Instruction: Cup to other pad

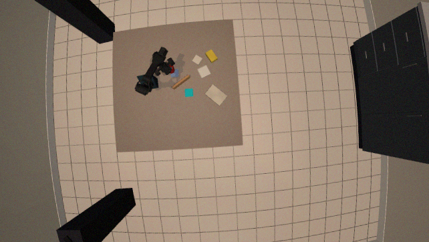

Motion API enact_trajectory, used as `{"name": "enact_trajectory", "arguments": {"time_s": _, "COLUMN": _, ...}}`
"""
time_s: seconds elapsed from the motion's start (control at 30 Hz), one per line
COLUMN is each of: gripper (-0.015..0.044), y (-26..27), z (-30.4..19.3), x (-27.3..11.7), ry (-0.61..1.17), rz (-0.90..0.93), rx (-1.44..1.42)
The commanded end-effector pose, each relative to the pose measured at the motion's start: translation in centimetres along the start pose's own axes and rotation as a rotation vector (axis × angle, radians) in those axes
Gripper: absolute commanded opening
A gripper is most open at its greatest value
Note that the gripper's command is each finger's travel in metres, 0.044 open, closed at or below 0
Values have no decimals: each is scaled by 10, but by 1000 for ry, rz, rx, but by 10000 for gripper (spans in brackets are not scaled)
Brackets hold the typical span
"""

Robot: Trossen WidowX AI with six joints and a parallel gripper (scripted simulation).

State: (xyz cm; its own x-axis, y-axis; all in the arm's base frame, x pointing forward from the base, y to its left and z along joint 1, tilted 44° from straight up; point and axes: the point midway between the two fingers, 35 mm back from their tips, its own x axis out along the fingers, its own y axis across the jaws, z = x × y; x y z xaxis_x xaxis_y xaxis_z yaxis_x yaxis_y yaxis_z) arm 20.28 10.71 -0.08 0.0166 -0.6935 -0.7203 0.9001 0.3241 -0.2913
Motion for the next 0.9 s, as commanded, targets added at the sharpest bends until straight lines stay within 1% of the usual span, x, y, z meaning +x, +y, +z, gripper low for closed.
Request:
{"name": "enact_trajectory", "arguments": {"time_s": 0.0, "gripper": 0, "y": 0, "z": 0, "x": -3, "ry": 6, "rz": 1, "rx": 8}}
{"name": "enact_trajectory", "arguments": {"time_s": 0.57, "gripper": 0, "y": 0, "z": 0, "x": -1, "ry": 1, "rz": 1, "rx": 0}}
{"name": "enact_trajectory", "arguments": {"time_s": 0.87, "gripper": 0, "y": 2, "z": 19, "x": -1, "ry": 3, "rz": 1, "rx": 4}}
